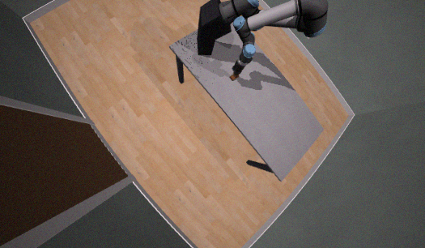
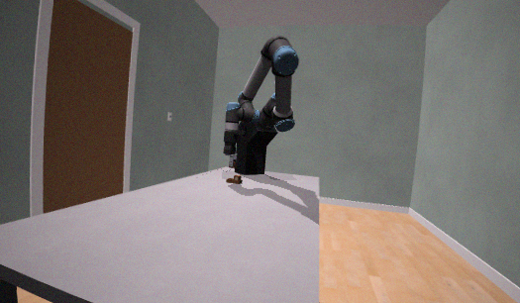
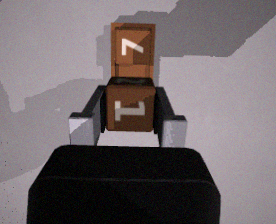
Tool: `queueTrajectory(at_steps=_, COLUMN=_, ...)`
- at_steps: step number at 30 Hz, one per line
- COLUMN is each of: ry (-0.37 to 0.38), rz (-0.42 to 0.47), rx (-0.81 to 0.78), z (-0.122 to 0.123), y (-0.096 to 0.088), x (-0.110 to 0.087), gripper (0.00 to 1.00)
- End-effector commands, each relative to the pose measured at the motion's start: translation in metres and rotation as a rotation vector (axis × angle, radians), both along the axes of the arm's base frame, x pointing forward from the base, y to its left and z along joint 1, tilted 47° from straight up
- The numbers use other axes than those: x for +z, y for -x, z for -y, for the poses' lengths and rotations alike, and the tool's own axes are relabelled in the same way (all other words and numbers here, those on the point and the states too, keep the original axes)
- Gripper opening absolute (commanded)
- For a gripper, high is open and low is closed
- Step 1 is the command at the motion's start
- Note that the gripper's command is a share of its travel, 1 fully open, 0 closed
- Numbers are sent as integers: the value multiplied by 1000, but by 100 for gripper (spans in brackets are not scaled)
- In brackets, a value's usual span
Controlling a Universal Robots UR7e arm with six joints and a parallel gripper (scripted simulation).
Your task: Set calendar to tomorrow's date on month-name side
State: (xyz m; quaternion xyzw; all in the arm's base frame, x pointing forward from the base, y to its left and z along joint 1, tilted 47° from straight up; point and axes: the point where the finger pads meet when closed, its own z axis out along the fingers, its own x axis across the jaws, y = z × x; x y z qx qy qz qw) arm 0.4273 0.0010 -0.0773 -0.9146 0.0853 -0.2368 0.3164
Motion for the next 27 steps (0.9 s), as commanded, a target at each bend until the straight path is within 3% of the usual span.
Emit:
queueTrajectory(at_steps=1, ry=-3, rz=-3, rx=7, z=11, y=9, x=13, gripper=60)
queueTrajectory(at_steps=27, ry=0, rz=1, rx=12, z=15, y=14, x=20, gripper=60)
